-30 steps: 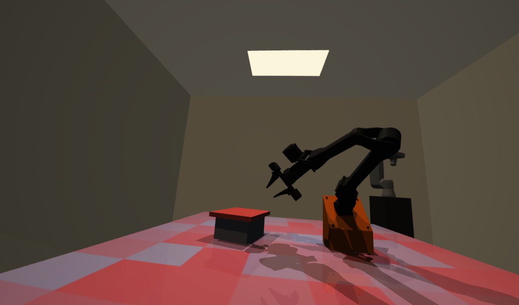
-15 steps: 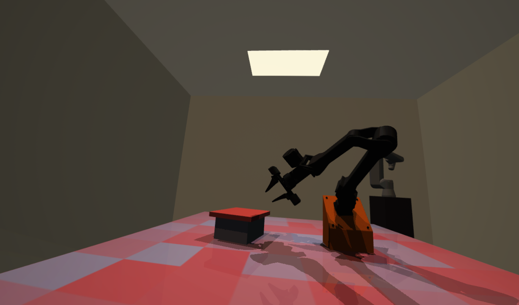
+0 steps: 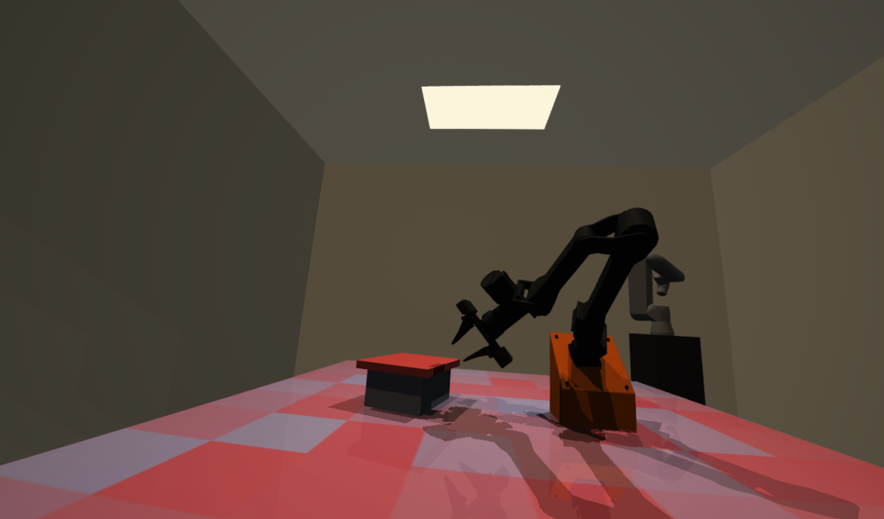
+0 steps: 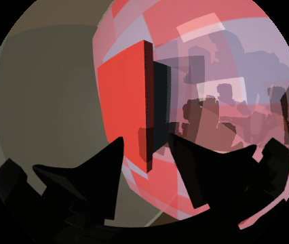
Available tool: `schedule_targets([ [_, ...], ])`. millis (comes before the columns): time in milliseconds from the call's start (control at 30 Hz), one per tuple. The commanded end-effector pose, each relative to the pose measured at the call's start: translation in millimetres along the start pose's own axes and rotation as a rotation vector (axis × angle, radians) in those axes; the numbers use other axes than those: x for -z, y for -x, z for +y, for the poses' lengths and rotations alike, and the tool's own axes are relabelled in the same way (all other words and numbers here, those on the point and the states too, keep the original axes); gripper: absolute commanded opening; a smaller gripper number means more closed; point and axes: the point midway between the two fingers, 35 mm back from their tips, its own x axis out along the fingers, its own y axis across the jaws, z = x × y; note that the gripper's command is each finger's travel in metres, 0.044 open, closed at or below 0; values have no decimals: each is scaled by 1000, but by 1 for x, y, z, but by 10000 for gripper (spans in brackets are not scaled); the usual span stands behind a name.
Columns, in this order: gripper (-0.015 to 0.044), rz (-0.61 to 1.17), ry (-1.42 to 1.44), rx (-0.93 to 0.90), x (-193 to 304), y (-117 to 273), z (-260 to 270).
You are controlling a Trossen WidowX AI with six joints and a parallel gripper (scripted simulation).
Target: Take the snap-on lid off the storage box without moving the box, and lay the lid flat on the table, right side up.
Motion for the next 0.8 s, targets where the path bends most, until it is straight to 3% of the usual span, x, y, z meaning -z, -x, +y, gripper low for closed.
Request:
schedule_targets([
  [0,235,-4,-4,-4,0,-6,2],
  [767,235,-3,-4,-4,0,-41,3],
])
